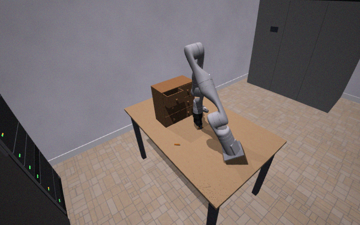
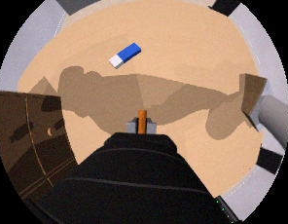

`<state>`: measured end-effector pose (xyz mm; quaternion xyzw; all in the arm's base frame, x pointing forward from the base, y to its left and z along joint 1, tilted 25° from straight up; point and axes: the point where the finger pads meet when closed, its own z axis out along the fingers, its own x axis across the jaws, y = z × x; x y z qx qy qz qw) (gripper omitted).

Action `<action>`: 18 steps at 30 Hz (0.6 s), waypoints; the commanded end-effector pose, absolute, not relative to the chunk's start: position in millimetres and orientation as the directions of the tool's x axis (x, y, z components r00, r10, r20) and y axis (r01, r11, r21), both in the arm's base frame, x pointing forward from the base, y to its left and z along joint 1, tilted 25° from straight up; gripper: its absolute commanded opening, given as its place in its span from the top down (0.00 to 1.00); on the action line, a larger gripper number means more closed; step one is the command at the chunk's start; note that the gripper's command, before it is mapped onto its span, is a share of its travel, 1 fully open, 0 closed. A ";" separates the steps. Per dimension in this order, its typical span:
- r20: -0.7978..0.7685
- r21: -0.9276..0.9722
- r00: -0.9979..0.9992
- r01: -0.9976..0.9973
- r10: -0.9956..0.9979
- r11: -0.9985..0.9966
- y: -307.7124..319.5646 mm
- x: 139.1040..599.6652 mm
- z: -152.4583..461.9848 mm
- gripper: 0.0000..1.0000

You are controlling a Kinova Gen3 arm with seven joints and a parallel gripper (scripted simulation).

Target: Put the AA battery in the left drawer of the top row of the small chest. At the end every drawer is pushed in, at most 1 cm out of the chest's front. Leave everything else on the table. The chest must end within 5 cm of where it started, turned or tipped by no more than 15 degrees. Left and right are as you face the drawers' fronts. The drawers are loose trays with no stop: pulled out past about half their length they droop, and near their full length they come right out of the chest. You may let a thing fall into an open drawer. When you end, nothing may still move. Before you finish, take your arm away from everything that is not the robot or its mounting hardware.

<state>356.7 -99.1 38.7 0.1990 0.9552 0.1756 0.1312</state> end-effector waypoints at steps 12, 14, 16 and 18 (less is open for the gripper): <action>-0.181 0.388 -0.886 0.335 0.427 0.859 -107.6 347.7 66.3 0.69; -0.180 0.388 -0.885 0.338 0.430 0.858 -110.8 344.4 73.9 0.69; -0.180 0.387 -0.884 0.340 0.431 0.857 -114.1 341.2 82.1 0.69; -0.179 0.387 -0.884 0.341 0.433 0.857 -117.1 338.0 90.3 0.69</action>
